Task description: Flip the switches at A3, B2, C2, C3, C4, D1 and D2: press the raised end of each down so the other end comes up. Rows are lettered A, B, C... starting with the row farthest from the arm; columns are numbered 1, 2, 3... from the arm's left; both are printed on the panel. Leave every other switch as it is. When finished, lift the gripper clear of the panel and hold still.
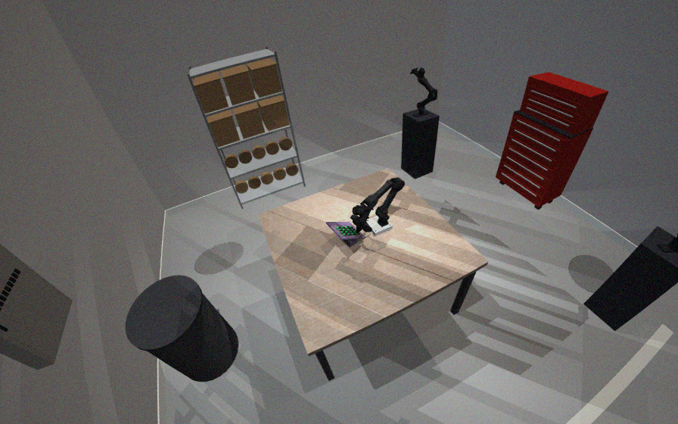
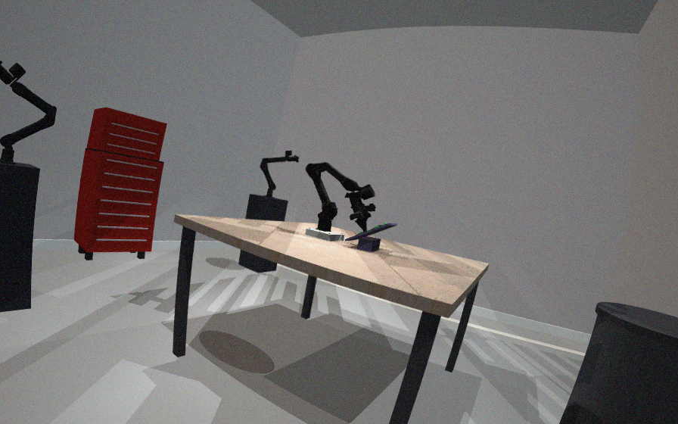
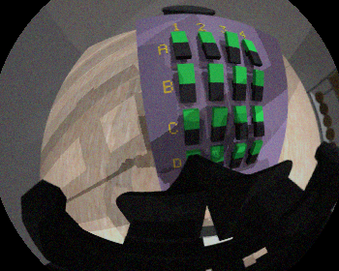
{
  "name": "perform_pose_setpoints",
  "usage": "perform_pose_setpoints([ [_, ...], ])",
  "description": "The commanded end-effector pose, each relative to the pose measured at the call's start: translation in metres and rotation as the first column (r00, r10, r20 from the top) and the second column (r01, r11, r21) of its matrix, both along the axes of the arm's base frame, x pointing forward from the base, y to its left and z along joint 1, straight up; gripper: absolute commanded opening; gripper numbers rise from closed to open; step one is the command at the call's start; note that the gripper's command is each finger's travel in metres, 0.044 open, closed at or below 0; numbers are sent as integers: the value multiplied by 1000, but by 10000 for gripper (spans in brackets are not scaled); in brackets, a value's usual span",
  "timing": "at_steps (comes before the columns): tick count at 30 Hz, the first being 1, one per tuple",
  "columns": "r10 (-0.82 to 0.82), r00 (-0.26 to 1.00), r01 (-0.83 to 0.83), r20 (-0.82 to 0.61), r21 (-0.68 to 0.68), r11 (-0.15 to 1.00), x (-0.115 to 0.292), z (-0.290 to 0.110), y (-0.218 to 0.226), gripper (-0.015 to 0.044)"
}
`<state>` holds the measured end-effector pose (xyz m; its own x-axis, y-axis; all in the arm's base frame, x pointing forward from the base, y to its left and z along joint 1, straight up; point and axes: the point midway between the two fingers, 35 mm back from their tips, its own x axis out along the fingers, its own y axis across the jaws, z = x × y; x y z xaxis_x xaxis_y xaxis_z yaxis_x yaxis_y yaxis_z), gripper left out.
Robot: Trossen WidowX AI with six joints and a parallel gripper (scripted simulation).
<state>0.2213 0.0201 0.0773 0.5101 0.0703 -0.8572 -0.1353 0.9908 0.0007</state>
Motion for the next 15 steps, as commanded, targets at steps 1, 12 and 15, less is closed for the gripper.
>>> perform_pose_setpoints([
  [1, -5, 1000, 5, -1, -2, 1000, 0, -1, -1, 0],
  [12, -5, 1000, 5, -1, -2, 1000, 1, -2, 0, 0],
  [15, 0, 1000, 0, 0, 0, 1000, 0, 0, 0, 0],
])
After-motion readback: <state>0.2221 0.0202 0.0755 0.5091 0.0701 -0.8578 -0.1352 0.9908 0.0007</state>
